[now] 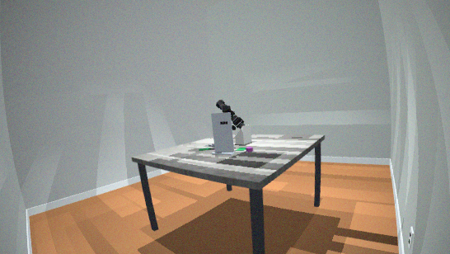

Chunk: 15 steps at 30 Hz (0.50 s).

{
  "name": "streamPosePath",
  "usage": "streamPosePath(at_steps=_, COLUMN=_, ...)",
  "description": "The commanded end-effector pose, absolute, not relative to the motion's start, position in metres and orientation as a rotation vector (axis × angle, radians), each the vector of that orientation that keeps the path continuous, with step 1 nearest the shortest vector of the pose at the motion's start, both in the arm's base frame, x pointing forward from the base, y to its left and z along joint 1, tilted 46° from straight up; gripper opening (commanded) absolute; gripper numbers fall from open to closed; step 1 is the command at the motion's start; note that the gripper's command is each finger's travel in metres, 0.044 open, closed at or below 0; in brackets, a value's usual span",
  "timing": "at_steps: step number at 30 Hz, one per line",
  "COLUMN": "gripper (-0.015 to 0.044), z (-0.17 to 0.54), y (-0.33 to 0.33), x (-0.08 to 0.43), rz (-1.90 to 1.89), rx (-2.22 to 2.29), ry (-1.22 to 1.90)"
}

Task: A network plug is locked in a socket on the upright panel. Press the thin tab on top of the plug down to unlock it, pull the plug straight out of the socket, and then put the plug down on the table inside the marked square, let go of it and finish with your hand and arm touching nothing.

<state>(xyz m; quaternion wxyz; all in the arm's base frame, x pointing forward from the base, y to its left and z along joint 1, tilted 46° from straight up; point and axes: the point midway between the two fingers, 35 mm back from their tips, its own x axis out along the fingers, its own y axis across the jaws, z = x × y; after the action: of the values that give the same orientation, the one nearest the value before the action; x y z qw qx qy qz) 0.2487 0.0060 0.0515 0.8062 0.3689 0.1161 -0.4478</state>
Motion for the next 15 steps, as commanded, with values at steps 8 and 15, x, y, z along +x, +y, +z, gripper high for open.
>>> streamPosePath(at_steps=8, gripper=0.0156, z=0.072, y=0.029, x=0.252, rz=-0.960, rx=0.797, ry=0.248)
streamPosePath(at_steps=15, gripper=0.0156, z=0.087, y=0.043, x=0.250, rz=-0.959, rx=0.798, ry=0.244)
